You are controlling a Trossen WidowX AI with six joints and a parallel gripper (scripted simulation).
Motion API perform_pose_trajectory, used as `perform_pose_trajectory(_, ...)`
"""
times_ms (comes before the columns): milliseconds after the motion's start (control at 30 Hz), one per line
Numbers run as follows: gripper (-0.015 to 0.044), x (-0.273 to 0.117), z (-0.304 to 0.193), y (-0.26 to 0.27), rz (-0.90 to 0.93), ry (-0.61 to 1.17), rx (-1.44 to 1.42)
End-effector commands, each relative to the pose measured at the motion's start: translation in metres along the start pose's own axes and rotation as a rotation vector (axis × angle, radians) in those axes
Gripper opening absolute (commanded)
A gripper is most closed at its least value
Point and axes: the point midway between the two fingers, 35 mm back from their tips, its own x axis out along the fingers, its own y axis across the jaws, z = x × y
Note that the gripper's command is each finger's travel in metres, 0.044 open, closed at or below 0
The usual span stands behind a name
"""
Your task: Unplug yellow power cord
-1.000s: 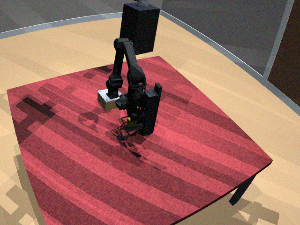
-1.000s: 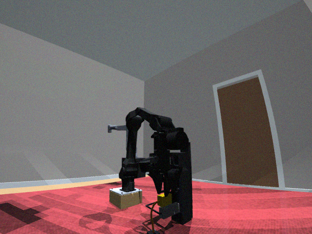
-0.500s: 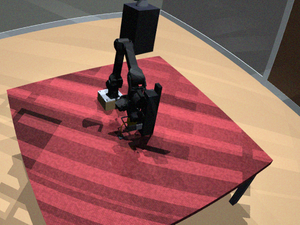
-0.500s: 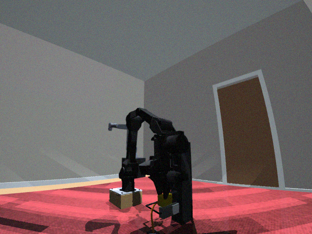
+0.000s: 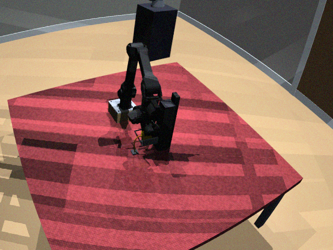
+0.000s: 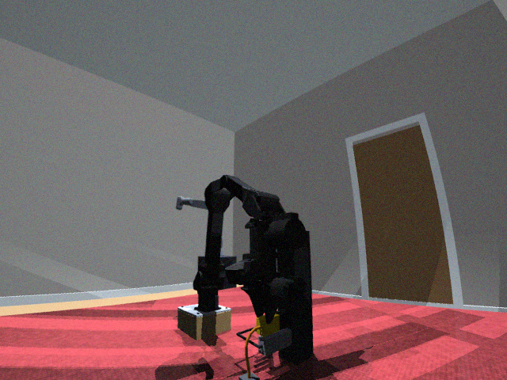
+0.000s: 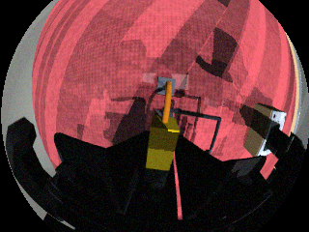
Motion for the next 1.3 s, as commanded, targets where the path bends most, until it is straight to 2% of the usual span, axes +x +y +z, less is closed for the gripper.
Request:
perform_pose_trajectory(0,0.0,-0.001,0.01,0.001,0.004,-0.012,0.003)
perform_pose_trajectory(900,0.0,-0.004,0.054,0.0,0.004,-0.016,0.006)
perform_pose_trajectory(1267,0.0289,-0.001,0.048,-0.004,0.004,-0.015,0.007)
